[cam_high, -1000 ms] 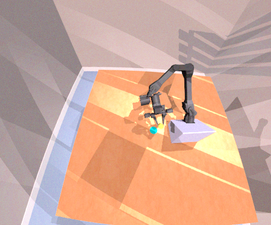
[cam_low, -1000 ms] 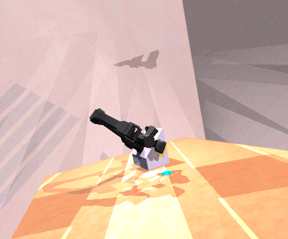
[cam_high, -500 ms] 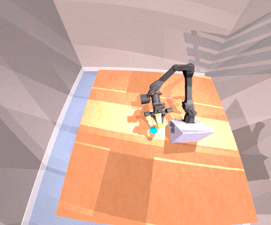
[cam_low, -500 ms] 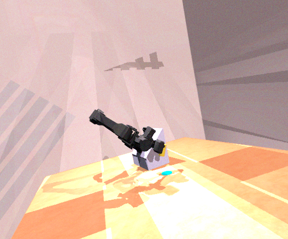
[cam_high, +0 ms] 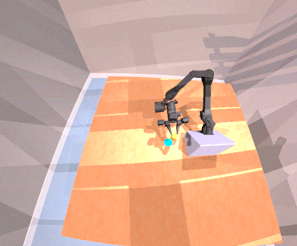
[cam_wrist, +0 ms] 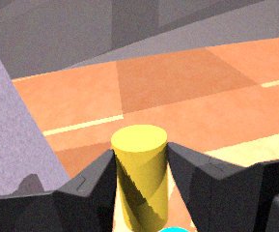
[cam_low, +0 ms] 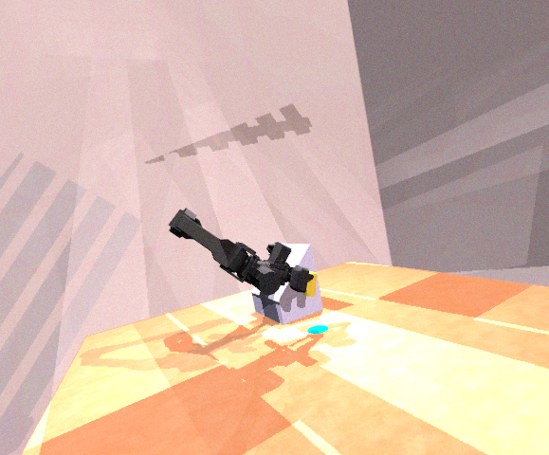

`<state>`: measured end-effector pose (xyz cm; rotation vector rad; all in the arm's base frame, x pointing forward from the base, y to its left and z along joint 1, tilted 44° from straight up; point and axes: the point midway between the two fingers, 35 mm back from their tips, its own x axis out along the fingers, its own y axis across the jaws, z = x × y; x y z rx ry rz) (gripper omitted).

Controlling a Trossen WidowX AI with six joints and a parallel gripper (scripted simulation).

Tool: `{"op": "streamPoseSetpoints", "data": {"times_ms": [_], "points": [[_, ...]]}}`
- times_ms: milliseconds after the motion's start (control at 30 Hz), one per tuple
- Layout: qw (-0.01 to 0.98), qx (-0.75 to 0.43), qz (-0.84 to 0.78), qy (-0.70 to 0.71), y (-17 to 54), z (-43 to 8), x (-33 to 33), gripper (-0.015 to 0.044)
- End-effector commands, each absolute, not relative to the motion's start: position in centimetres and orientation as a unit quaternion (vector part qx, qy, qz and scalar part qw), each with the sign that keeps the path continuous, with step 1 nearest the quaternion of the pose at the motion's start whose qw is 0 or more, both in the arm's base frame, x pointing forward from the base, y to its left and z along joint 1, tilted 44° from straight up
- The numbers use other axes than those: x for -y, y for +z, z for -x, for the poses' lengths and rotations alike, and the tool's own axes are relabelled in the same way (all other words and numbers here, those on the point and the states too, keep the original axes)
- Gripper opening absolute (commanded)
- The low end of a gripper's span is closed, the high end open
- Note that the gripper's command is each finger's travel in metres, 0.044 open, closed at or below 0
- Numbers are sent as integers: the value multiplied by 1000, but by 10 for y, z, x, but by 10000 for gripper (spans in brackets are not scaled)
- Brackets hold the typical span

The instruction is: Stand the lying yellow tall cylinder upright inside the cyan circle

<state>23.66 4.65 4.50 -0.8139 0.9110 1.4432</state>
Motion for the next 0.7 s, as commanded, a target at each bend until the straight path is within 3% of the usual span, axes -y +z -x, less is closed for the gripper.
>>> {"op": "streamPoseSetpoints", "data": {"times_ms": [0, 667], "points": [[595, -374, 348, 620, 48, -237, -47, 105], [636, -303, 346, 619, 59, -243, -42, 105]]}}
